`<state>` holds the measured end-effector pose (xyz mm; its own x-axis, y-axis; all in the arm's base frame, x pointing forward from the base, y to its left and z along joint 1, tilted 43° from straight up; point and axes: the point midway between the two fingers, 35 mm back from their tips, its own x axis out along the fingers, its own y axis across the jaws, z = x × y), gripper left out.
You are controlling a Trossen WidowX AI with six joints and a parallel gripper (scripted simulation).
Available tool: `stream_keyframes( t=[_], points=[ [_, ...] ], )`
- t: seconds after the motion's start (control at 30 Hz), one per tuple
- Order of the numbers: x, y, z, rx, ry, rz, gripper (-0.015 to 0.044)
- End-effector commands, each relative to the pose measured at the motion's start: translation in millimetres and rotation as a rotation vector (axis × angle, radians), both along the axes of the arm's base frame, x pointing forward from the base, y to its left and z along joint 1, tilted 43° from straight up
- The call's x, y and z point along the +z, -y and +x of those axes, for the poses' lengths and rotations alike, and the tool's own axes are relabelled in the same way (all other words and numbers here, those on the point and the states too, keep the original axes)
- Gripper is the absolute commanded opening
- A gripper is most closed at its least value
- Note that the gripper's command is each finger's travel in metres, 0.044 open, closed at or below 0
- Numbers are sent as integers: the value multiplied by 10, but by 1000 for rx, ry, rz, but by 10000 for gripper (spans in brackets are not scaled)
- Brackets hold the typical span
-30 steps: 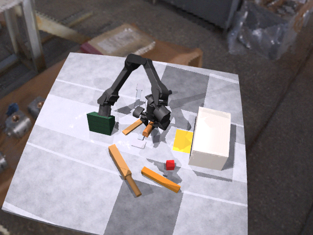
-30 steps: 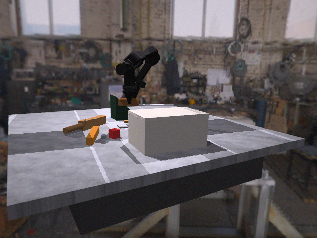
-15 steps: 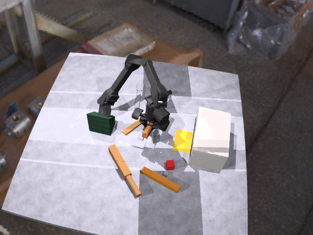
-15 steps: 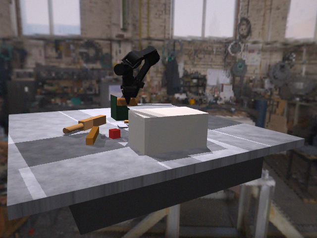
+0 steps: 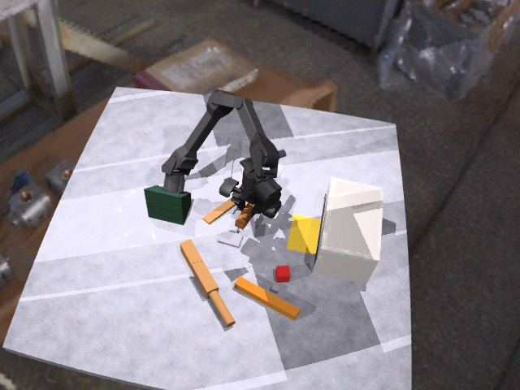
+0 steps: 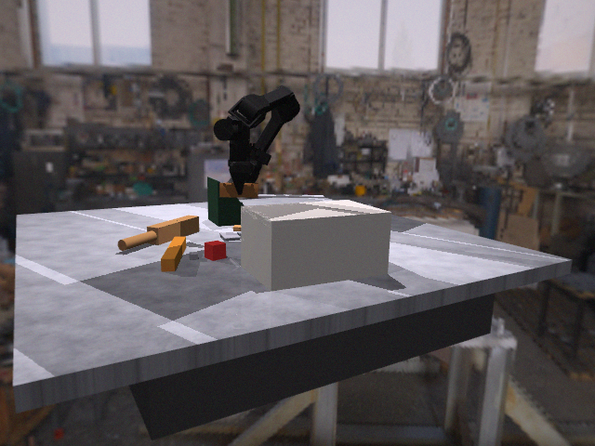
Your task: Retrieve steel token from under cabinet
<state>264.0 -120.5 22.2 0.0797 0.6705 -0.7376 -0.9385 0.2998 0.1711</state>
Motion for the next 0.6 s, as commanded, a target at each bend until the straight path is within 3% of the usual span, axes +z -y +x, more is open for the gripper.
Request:
stream_keyframes(
  t=[0.0,0.57],
  points=[
    [18,19,-2,-40,-18,6,0],
    [19,19,-2,-140,-108,17,0]
  ],
)
